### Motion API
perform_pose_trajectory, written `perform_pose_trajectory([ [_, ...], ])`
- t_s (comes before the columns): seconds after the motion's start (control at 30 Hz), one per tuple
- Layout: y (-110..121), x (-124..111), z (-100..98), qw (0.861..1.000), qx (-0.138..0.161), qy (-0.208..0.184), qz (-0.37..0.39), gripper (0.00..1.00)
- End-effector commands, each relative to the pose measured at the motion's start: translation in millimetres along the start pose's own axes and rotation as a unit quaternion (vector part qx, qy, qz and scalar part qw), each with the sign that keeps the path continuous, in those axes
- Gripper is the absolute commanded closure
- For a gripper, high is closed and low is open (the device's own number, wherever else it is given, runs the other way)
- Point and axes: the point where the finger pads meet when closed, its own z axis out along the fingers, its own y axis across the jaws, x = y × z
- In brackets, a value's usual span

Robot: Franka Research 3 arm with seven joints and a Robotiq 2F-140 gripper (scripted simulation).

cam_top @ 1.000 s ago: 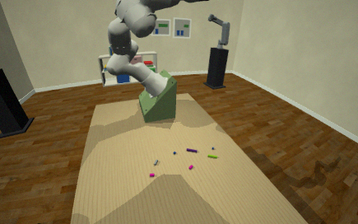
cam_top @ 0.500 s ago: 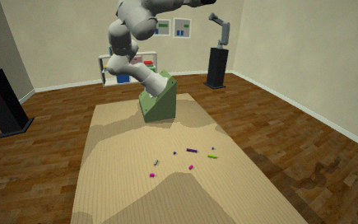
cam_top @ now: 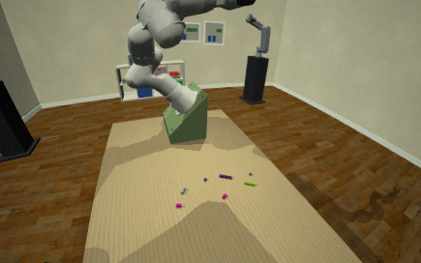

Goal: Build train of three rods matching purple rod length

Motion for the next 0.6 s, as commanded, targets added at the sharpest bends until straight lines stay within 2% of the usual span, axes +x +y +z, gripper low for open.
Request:
perform_pose_trajectory([
  [0.0,41.0,-15.0,-1.2,0.998,-0.031,-0.028,-0.049,0.0],
  [0.57,43.9,-16.2,-1.4,0.998,-0.033,-0.03,-0.052,0.0],
])
